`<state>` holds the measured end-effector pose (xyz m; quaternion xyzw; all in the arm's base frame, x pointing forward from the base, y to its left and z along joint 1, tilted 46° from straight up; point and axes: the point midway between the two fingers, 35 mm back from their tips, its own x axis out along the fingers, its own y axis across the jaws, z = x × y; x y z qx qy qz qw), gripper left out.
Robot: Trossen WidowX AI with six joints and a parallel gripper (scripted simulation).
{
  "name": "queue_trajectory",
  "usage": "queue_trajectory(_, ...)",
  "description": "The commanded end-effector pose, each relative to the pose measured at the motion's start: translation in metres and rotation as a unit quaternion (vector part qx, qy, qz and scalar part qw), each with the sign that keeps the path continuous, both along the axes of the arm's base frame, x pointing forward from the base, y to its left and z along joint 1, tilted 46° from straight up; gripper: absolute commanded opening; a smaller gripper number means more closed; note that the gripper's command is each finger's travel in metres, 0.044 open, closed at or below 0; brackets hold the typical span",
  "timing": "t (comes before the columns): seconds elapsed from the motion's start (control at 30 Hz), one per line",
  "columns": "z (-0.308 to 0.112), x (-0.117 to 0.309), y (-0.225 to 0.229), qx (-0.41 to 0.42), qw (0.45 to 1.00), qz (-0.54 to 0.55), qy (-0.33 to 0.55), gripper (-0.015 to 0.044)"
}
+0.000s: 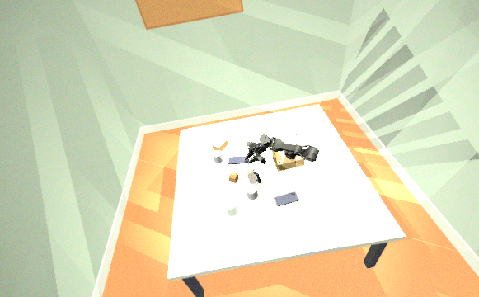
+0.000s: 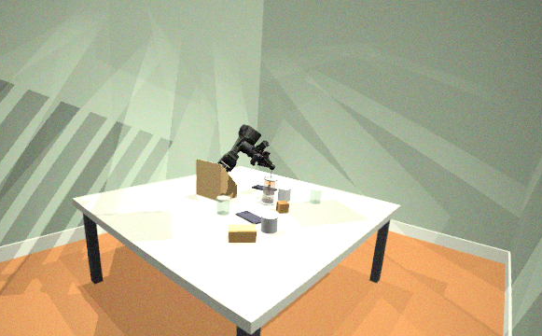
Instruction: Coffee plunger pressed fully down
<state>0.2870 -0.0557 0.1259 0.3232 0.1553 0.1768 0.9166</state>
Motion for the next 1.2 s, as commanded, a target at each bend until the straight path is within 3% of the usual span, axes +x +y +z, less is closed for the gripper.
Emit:
queue_trajectory(0.0, -0.018, -0.002, 0.014, 0.017, 1.0, 0.007, 0.02, 0.0123)
queue_trajectory(1.17, -0.023, 0.011, 0.023, 0.022, 1.0, 0.006, 0.013, 0.0123)
